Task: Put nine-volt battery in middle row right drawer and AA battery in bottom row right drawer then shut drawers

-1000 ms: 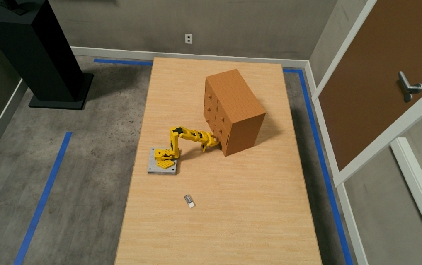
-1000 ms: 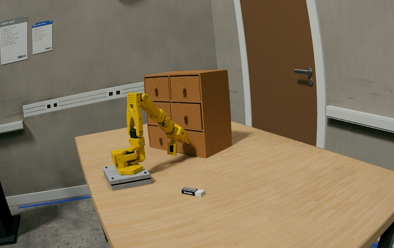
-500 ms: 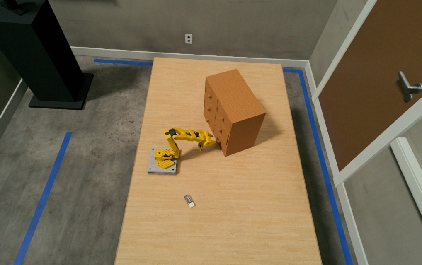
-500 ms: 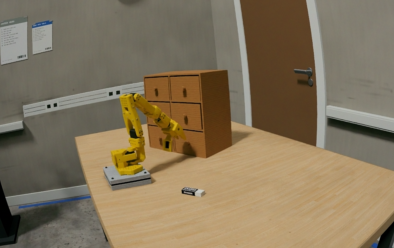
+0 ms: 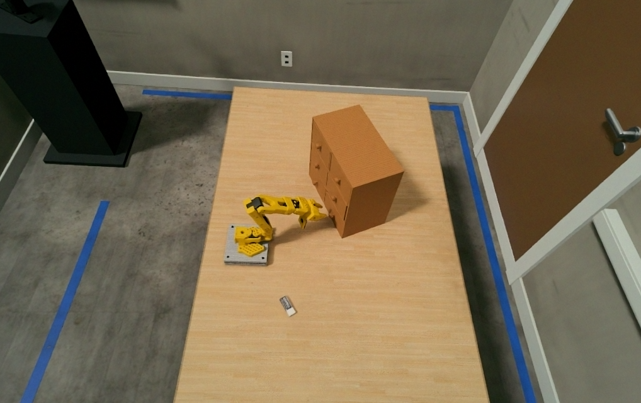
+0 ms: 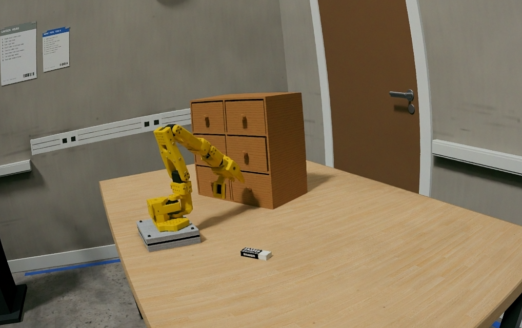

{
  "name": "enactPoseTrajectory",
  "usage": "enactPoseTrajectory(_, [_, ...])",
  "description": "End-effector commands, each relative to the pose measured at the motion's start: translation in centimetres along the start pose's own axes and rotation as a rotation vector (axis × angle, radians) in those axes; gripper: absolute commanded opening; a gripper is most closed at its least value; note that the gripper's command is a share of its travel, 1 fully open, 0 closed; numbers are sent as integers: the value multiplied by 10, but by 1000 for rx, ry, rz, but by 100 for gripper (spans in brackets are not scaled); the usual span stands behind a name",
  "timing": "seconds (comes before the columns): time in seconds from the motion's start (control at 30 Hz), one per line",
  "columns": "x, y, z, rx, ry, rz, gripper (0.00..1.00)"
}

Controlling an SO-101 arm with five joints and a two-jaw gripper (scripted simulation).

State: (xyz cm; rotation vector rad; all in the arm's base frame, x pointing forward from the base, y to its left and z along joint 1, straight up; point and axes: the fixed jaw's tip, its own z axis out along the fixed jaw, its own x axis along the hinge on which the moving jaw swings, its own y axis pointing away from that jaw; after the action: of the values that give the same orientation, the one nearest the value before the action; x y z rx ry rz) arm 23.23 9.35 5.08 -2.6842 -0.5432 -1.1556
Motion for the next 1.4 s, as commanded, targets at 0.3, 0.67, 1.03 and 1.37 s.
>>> enactPoseTrajectory(0.3, [4,-1,-32,3,-49,8,21])
enactPoseTrajectory(0.67, [4,-2,-59,5,-76,9,21])
enactPoseTrajectory(1.03, [-3,-2,-87,7,-103,10,21])
enactPoseTrajectory(1.37, [-9,-2,-102,8,-118,10,21])
